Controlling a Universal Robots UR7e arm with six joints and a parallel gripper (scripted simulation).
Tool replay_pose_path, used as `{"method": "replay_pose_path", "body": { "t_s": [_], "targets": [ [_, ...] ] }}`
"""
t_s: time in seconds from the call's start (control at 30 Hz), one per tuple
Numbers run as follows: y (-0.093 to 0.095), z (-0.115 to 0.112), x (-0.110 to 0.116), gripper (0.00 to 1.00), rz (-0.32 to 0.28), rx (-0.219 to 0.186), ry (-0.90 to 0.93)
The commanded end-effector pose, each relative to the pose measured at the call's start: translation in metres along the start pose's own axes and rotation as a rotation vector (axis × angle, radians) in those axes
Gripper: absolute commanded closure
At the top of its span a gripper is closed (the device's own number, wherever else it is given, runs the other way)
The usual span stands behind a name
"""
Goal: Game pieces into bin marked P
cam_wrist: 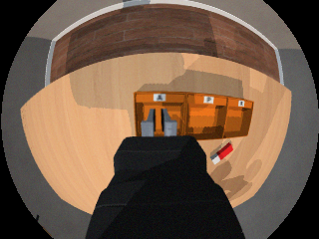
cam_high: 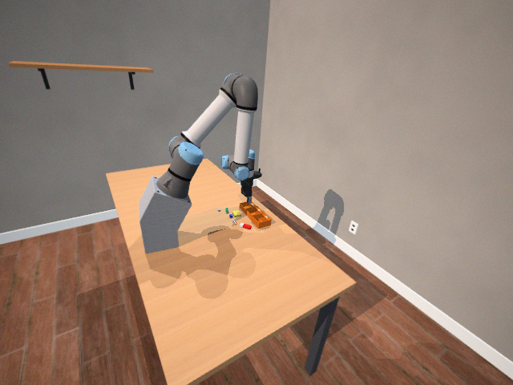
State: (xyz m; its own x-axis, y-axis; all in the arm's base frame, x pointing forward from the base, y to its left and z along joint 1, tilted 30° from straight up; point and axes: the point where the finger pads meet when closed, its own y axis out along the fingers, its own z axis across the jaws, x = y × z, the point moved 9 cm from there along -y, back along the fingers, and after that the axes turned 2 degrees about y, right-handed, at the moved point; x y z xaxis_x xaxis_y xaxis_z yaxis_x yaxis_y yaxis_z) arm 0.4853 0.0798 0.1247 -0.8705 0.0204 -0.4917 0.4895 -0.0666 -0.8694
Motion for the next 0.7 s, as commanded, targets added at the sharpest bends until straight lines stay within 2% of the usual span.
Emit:
{"method": "replay_pose_path", "body": {
  "t_s": [0.0,0.33,0.67],
  "targets": [
    [0.011,0.0,0.0,0.69,0.002,0.0,0.0],
    [0.032,0.0,0.0,0.69,0.002,0.0,0.0],
    [0.032,0.0,0.0,0.69,0.002,0.0,0.0]
  ]
}}
